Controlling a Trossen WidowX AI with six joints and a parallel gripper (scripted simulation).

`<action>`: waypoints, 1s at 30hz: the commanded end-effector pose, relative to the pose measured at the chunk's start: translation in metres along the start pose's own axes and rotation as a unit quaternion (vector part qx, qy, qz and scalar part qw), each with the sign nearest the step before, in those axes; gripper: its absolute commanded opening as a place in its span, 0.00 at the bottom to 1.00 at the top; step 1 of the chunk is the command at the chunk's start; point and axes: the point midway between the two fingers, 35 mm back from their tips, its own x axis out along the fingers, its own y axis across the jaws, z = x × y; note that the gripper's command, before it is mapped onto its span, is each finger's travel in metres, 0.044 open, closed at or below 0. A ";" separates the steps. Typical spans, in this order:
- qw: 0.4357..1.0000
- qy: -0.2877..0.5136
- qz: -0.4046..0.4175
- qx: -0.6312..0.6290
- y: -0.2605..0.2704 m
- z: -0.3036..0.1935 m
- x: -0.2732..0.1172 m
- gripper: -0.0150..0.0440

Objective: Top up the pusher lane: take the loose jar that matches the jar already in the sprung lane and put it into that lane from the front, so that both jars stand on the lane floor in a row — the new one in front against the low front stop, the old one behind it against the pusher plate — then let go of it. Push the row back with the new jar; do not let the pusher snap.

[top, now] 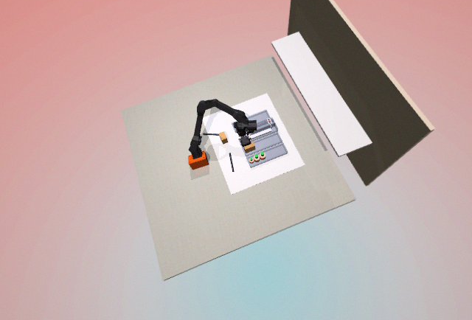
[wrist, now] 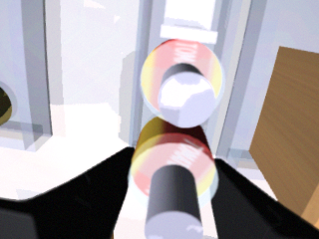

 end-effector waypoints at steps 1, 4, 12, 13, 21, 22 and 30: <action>1.000 -0.011 0.002 -0.006 0.001 0.006 -0.002 0.25; 1.000 -0.011 0.002 -0.006 0.001 0.006 -0.002 0.25; 1.000 -0.011 0.002 -0.006 0.001 0.008 -0.002 0.25; 1.000 -0.011 0.002 -0.006 0.001 0.008 -0.002 0.25; 1.000 -0.011 0.002 -0.006 0.002 0.009 -0.002 0.25; 1.000 -0.011 0.002 -0.006 0.002 0.009 -0.002 0.25; 1.000 -0.011 0.002 -0.006 0.002 0.009 -0.001 0.25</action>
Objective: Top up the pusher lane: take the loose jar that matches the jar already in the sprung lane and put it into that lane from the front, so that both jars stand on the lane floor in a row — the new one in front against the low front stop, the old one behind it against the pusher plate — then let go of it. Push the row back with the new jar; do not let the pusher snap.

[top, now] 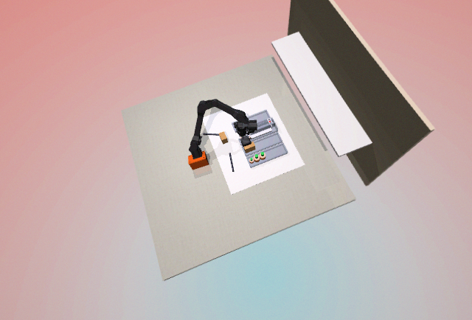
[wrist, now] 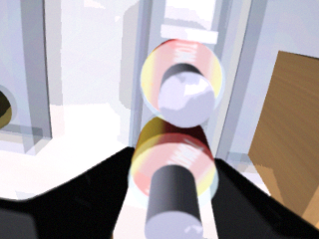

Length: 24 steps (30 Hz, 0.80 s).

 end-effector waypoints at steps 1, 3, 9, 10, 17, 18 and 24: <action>1.000 -0.011 0.002 -0.005 0.002 0.007 -0.002 0.25; 1.000 -0.011 0.002 -0.005 0.002 0.007 -0.001 0.25; 1.000 -0.011 0.002 -0.005 0.002 0.007 0.001 0.25; 1.000 -0.011 0.002 -0.005 0.002 0.007 0.001 0.25; 1.000 -0.011 0.002 -0.005 0.002 0.007 0.004 0.25; 1.000 -0.011 0.002 -0.005 0.002 0.007 0.004 0.25; 1.000 -0.011 0.002 -0.005 0.002 0.007 0.006 0.25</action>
